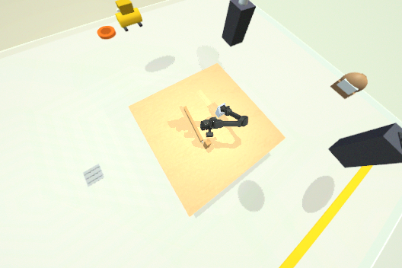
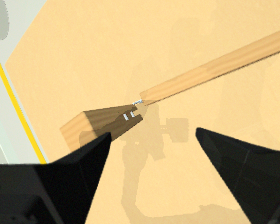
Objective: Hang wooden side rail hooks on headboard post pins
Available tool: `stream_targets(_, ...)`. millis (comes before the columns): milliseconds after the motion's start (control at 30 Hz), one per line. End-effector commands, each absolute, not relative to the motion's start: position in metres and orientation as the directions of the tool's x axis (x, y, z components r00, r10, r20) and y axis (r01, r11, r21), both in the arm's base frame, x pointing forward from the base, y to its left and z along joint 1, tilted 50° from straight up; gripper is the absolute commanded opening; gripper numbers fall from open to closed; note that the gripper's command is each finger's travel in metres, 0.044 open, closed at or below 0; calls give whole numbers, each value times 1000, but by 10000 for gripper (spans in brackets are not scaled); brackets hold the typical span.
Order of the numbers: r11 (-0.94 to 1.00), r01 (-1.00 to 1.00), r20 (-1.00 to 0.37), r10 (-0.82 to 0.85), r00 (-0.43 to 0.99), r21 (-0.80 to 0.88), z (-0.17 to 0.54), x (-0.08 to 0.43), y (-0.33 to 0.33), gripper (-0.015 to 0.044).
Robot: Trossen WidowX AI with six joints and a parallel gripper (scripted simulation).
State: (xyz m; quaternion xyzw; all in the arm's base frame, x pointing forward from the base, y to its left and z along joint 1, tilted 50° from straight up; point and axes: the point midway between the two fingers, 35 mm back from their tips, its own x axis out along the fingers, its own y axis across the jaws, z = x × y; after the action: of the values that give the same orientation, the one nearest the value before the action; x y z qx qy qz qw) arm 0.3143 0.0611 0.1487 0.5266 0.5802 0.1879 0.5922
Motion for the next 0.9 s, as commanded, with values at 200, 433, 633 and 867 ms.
stream_targets(200, -207, 948, -449, 890, 80, -242, 169, 318, 83, 440)
stream_targets(433, -230, 922, -445, 893, 71, -313, 170, 318, 84, 440)
stream_targets(633, -230, 922, -445, 893, 71, -313, 170, 318, 84, 440)
stream_targets(867, -230, 922, -445, 893, 71, -313, 170, 318, 84, 440)
